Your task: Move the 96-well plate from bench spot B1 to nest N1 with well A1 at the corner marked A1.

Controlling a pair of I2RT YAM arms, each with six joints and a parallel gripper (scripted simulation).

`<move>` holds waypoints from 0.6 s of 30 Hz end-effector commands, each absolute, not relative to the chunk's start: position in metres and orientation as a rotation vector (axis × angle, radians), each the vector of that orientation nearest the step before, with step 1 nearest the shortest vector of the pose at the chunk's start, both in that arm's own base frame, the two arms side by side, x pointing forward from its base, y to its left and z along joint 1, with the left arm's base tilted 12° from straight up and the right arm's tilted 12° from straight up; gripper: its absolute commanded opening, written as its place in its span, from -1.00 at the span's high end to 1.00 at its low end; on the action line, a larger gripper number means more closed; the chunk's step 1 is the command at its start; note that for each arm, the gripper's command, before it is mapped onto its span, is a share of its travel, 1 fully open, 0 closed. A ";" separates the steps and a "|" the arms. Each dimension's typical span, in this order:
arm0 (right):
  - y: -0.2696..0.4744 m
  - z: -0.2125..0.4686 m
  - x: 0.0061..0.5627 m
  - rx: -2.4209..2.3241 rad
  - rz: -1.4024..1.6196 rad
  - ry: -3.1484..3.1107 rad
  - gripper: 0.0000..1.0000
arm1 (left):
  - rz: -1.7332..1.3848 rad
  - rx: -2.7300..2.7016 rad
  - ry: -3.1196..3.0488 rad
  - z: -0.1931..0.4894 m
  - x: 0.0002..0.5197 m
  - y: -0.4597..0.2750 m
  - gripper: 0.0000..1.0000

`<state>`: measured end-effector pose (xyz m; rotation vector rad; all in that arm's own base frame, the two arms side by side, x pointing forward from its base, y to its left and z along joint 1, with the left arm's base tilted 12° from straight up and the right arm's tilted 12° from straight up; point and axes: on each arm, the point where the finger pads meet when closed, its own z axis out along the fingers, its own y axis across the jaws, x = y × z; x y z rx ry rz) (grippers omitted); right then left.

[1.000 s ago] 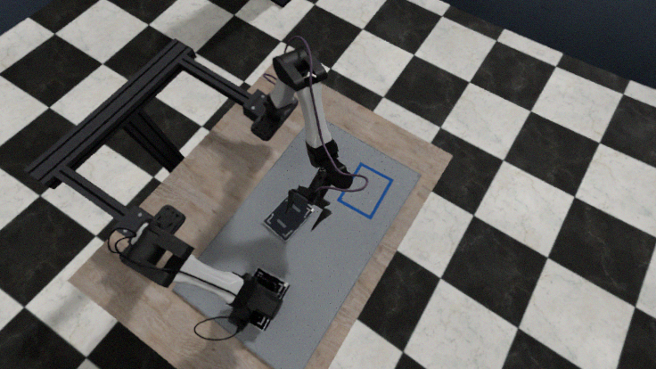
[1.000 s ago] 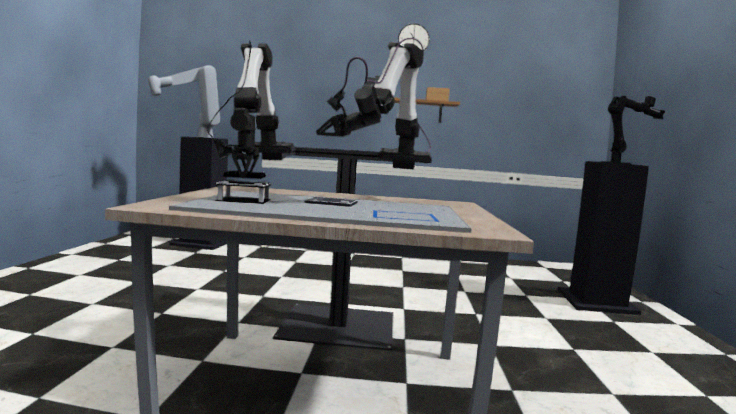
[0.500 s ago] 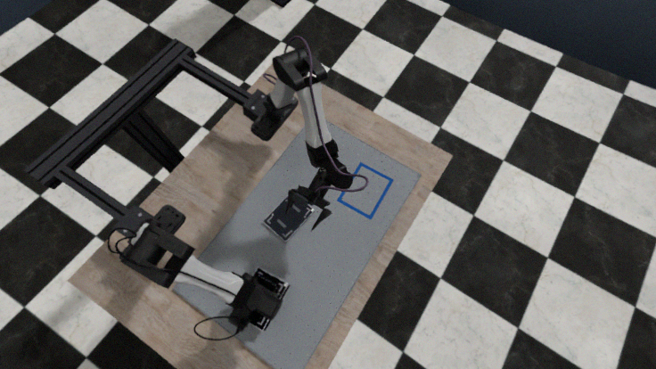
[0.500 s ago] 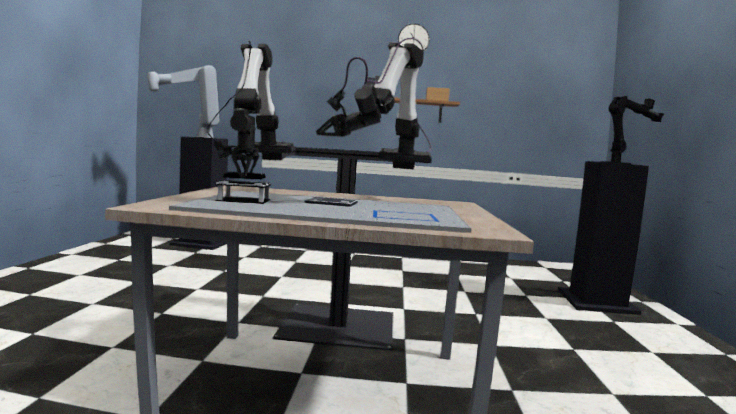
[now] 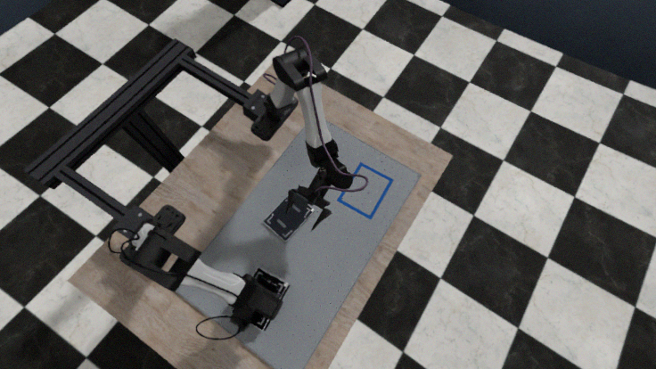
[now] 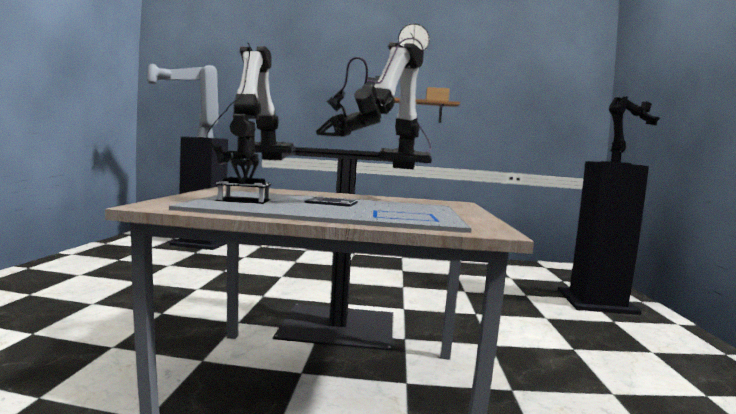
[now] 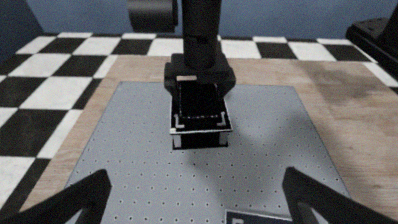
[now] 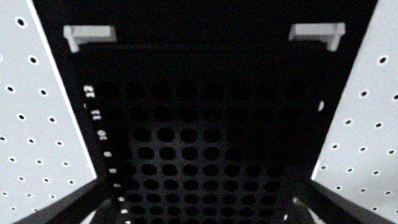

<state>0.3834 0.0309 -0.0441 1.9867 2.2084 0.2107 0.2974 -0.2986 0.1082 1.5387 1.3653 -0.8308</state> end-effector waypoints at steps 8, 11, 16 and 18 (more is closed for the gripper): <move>0.032 -0.040 0.387 1.980 0.225 2.200 -0.65 | -0.837 1.541 1.338 0.113 0.301 -0.305 -1.00; 0.032 -0.035 0.387 1.970 0.233 2.193 -1.00 | -0.837 1.541 1.338 0.113 0.301 -0.305 -1.00; 0.034 -0.009 0.377 1.960 0.257 2.172 -1.00 | -0.837 1.541 1.338 0.113 0.301 -0.305 -1.00; 0.034 -0.002 0.377 1.953 0.267 2.164 -1.00 | -0.837 1.541 1.338 0.113 0.301 -0.305 -1.00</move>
